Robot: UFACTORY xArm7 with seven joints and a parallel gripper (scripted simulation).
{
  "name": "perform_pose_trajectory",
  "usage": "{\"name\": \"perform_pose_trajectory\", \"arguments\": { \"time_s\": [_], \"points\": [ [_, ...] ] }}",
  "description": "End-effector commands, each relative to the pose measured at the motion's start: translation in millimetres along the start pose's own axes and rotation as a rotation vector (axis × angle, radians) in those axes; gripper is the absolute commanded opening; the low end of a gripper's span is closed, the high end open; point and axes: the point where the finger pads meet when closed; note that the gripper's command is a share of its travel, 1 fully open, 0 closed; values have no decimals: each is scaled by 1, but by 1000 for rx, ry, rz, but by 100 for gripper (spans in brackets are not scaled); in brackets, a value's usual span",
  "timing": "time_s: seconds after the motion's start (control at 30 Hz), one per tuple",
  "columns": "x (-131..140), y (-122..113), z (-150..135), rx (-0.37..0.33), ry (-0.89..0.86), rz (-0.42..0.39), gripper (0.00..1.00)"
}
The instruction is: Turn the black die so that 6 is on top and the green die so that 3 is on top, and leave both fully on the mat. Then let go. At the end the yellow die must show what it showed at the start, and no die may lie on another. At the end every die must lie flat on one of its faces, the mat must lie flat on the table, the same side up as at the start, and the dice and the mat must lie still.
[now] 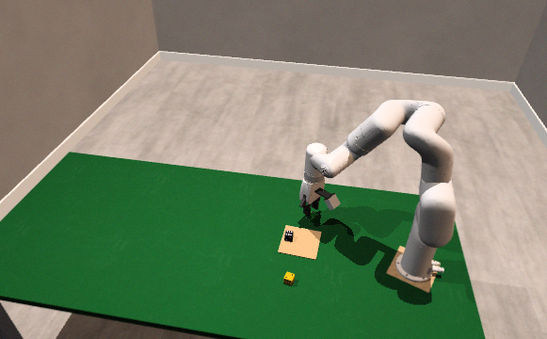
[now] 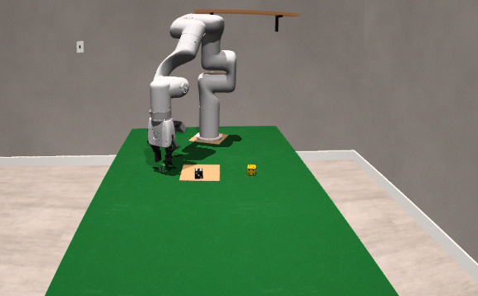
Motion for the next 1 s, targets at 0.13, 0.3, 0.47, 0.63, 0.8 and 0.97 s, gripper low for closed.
{"name": "perform_pose_trajectory", "arguments": {
  "time_s": [0.13, 0.3, 0.47, 0.63, 0.8, 0.97],
  "points": [
    [1, -1, 0, 1, 0, -4, 47],
    [1, 1, 0, 1, 0, -4, 47],
    [2, 4, 0, 1, 0, -4, 47],
    [2, 14, 0, 1, 0, -4, 47],
    [2, 24, 0, 1, 0, -4, 47],
    [2, 29, 0, 1, 0, -4, 47]
  ]
}}
Point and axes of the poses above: the point where the finger pads meet when closed, its own y axis out along the fingers, its own z axis across the jaws, x = y × z, and after that the axes turned 3 degrees about y, right-handed
